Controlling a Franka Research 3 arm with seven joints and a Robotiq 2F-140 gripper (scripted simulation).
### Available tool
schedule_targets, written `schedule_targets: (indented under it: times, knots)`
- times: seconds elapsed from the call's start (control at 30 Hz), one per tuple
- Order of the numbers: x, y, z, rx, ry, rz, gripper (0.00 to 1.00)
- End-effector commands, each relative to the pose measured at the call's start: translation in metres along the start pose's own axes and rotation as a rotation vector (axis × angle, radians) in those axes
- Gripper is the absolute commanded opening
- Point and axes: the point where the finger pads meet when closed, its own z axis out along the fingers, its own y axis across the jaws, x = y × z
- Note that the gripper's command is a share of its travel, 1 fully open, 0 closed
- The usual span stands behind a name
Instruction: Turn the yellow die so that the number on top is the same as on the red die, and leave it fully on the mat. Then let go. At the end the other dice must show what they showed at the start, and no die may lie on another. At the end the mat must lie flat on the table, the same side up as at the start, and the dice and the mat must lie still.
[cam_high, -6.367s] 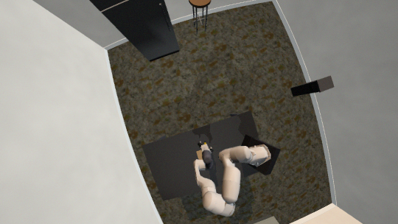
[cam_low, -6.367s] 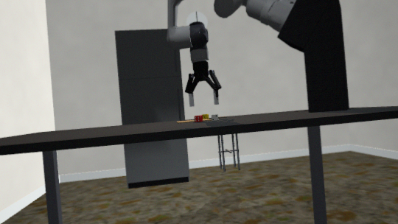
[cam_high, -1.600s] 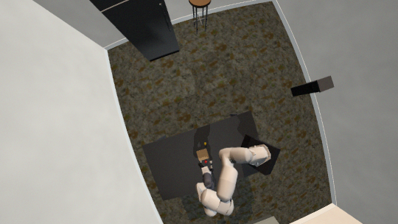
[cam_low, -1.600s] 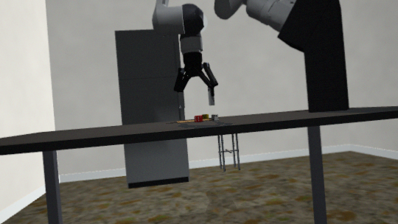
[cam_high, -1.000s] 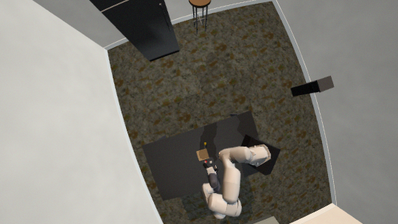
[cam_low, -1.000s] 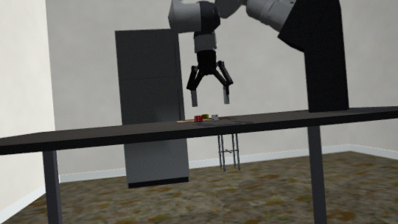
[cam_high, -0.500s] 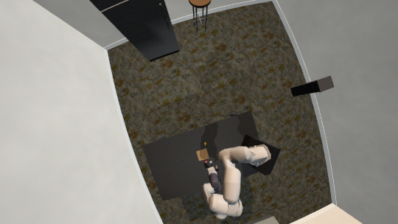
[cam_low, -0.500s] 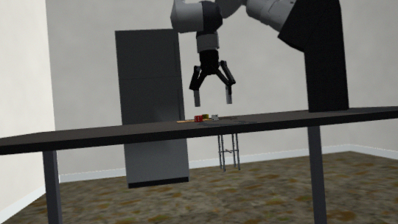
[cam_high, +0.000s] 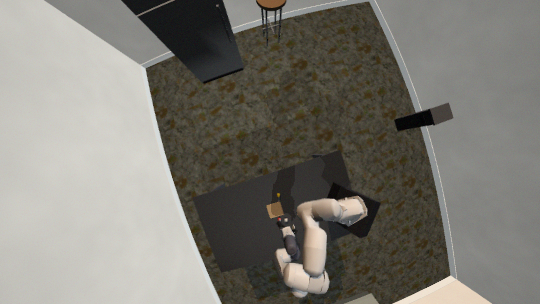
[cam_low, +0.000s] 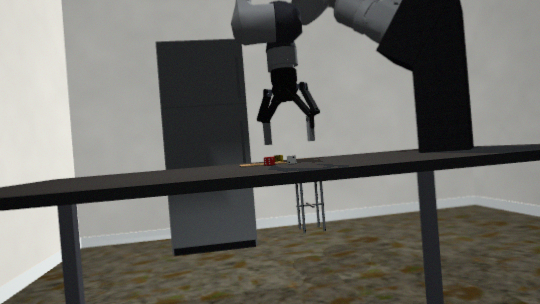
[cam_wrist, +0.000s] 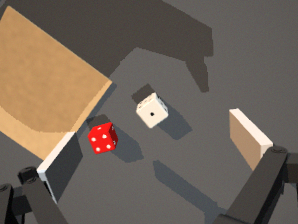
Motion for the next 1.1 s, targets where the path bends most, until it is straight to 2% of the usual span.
schedule_targets:
  times: [0.0,0.53,0.67,0.8,0.87,1.07]
  knots:
    - [-0.001,0.001,0.000,-0.002,-0.003,0.005,1.00]
    - [-0.001,0.001,-0.003,-0.002,-0.003,0.005,1.00]
    - [-0.001,0.001,-0.019,-0.002,-0.003,0.005,1.00]
    - [0.000,0.001,-0.046,-0.002,-0.003,0.005,1.00]
    - [0.000,0.001,-0.046,-0.002,-0.003,0.005,1.00]
    - [0.000,0.001,-0.082,-0.002,-0.003,0.005,1.00]
